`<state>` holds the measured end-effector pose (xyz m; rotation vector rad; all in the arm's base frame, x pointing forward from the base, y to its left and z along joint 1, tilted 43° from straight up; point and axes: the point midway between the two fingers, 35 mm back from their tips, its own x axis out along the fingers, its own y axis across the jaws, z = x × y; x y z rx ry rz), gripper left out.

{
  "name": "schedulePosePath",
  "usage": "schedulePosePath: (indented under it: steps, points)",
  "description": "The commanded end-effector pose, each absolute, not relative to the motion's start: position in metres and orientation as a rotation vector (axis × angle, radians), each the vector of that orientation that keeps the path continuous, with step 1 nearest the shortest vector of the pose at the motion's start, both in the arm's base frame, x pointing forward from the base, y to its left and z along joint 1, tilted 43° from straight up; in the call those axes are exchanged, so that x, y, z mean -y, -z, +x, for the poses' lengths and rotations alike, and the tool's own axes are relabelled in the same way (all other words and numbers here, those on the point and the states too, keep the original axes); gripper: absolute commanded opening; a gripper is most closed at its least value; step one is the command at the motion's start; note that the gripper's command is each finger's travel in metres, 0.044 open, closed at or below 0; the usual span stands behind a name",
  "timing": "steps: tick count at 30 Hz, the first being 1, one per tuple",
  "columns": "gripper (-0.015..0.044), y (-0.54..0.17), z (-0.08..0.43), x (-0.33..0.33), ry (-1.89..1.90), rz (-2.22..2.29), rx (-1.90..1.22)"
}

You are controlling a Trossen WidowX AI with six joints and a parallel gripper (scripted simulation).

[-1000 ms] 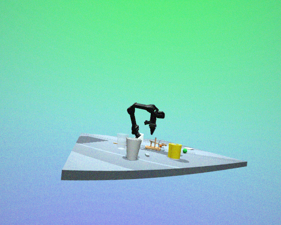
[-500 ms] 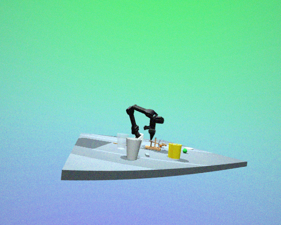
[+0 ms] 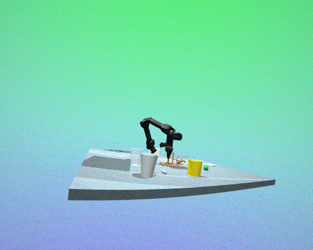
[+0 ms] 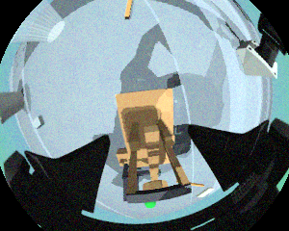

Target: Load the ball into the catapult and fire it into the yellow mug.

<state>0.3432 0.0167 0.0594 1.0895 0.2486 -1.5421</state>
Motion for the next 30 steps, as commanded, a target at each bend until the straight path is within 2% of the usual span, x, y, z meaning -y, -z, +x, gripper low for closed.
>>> schedulePosePath:
  steps: [1,15,27,30]
  points:
    - [0.0440,-0.054,0.343,-0.011,1.541,1.081,-0.248]
    - [0.0440,-0.040,0.344,0.003,1.541,1.080,-0.246]
    - [0.0125,-0.043,0.345,0.000,1.543,1.088,-0.246]
    - [0.0105,-0.043,0.345,0.000,1.543,1.088,-0.246]
